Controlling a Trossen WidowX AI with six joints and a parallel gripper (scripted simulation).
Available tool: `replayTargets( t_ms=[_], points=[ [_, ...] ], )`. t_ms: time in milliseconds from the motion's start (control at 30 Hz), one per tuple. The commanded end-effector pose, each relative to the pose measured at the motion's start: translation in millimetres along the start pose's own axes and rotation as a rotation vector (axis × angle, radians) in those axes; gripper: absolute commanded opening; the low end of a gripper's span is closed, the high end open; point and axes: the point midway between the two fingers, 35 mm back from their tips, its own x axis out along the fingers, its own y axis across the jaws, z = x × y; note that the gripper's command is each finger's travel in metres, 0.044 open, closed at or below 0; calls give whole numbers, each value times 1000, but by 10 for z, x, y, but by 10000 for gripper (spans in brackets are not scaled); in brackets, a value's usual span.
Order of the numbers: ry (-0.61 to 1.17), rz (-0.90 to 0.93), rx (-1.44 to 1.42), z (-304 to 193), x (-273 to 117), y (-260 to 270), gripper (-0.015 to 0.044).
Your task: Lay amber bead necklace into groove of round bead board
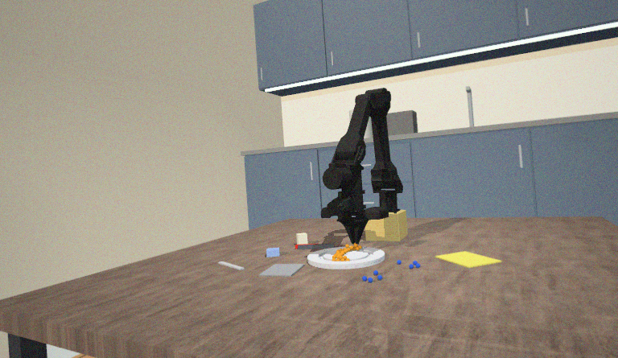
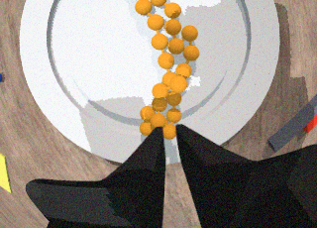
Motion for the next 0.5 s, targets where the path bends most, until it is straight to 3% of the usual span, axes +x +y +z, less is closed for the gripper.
replayTargets(
  t_ms=[0, 100, 467],
  points=[
    [10, 5, 3, -26, 90, 7, 0],
    [10, 5, 3, -28, 126, 7, 0],
    [-8, 1, -1, 19, 59, 3, 289]
  ],
)
